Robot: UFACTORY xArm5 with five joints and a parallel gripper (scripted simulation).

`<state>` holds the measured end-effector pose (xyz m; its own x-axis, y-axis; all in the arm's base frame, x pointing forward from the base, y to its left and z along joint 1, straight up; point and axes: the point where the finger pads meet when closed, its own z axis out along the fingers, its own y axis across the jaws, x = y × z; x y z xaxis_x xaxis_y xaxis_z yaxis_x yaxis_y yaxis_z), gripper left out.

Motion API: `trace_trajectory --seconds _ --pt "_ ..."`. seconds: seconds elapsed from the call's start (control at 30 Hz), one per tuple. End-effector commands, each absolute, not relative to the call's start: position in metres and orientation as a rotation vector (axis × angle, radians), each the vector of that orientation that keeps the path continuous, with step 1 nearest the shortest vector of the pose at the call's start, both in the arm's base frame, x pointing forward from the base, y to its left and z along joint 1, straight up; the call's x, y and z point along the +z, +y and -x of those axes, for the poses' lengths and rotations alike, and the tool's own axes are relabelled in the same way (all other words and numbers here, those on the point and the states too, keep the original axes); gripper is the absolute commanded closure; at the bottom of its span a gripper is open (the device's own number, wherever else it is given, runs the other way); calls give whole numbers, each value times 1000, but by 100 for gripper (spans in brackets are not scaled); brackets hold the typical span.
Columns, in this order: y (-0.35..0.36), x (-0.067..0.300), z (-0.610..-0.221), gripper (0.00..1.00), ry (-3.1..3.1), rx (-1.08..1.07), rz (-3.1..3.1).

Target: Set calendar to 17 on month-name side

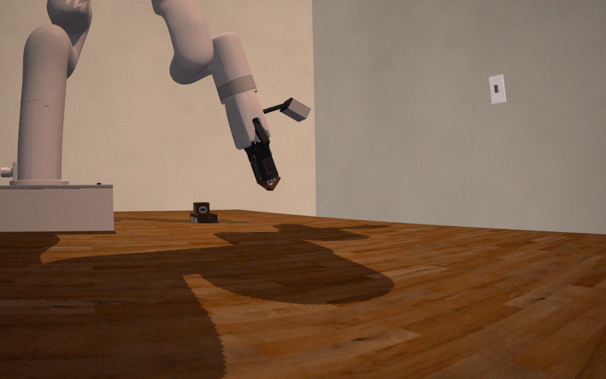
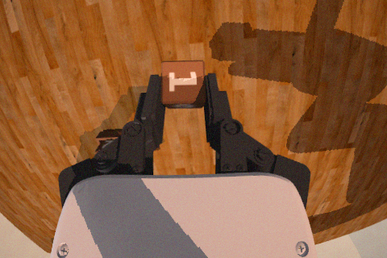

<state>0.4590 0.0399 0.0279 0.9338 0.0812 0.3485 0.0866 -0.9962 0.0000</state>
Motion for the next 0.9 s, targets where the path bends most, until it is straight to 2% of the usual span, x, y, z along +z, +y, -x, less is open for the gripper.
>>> trace_trajectory --seconds 0.0,0.2,0.4,0.6,0.87 --pt "40 30 -462 73 -135 -434 3096" --pt "40 30 -464 73 -143 -290 3117" --pt "40 30 -465 73 -144 -262 3121" --pt "42 31 -467 73 -144 -81 3135" --pt "43 30 -468 73 -143 -4 3138"
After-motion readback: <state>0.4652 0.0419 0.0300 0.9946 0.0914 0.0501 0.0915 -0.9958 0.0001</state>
